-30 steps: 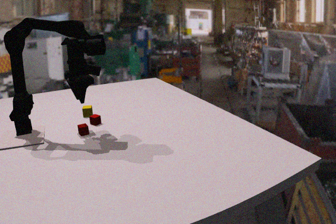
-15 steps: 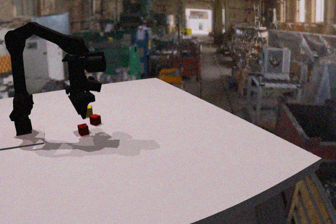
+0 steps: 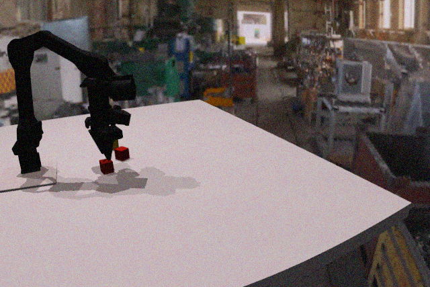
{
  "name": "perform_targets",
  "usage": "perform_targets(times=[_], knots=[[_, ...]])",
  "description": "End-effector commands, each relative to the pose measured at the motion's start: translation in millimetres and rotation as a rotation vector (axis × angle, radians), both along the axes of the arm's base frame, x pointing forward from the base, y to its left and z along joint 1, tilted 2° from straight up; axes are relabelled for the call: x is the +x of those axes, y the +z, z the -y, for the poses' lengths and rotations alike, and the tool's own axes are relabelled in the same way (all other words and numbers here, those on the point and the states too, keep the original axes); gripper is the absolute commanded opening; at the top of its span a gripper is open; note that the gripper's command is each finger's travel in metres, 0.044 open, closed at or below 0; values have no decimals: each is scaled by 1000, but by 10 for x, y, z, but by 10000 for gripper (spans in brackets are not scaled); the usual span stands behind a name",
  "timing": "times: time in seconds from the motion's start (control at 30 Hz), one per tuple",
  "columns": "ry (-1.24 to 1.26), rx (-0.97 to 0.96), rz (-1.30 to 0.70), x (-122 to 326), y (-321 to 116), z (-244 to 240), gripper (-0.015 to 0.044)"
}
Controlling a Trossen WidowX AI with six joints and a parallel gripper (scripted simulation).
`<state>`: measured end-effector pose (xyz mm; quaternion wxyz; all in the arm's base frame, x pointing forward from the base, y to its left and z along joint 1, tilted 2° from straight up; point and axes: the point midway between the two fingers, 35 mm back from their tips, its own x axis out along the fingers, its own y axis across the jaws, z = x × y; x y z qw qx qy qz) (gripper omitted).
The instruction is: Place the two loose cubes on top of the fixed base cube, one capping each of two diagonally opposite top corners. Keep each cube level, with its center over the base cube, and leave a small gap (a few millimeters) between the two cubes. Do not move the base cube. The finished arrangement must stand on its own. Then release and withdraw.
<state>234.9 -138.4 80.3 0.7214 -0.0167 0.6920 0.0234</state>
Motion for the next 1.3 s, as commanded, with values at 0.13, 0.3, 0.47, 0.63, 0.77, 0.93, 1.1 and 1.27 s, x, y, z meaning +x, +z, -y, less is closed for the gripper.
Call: perform_targets(times=[0.13, 0.3, 0.47, 0.63, 0.77, 0.93, 1.1, 1.27], knots=[[-5, 6, -16, -13, -172, -8, 265], [-5, 6, -16, -14, -253, -11, 265], [-5, 6, -16, -15, -293, -13, 239], [-5, 6, -16, -15, -293, -13, 107], [-5, 6, -16, -14, -288, -12, 105], [-5, 6, -16, 5, -158, 4, 105], [-5, 6, -16, 19, -3, 18, 105], [-5, 6, -16, 25, 153, 27, 105]])
